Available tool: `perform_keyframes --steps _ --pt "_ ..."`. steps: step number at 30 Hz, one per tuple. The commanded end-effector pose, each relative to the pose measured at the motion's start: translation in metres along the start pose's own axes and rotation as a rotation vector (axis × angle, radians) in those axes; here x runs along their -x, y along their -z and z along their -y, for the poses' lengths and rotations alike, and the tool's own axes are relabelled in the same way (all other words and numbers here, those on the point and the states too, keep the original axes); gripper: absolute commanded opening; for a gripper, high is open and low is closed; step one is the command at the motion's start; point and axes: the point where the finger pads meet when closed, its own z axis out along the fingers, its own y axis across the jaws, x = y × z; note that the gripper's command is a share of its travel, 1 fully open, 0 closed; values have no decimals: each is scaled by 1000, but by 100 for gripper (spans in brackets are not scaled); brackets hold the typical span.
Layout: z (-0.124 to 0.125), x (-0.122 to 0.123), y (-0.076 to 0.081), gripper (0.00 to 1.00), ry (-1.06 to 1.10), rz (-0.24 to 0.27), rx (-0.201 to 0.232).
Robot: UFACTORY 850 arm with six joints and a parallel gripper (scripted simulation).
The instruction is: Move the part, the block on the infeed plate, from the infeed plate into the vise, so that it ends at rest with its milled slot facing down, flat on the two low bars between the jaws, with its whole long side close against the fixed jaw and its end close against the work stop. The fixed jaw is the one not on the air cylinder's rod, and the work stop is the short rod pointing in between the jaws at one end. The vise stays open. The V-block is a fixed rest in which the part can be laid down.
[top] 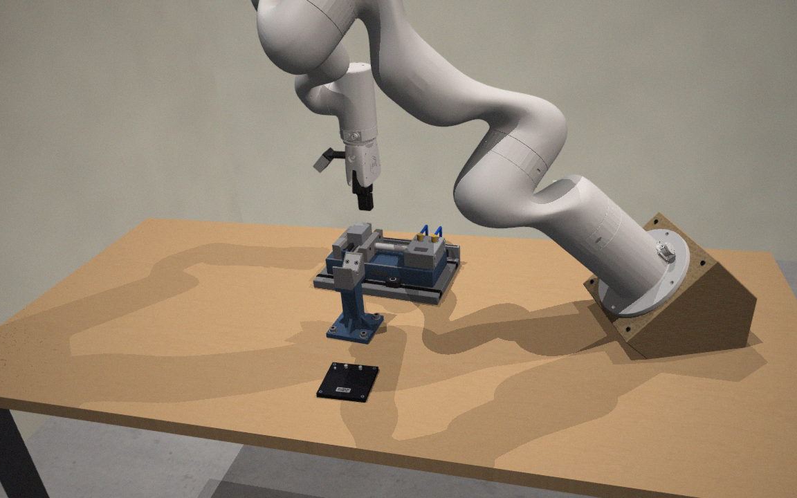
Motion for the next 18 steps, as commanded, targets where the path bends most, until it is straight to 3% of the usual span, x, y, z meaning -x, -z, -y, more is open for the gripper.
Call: perform_keyframes --steps 1,18 --pt "0 -1 -7 0 1 -1 1" --pt "-1 -2 -23 0 1 -1 1"
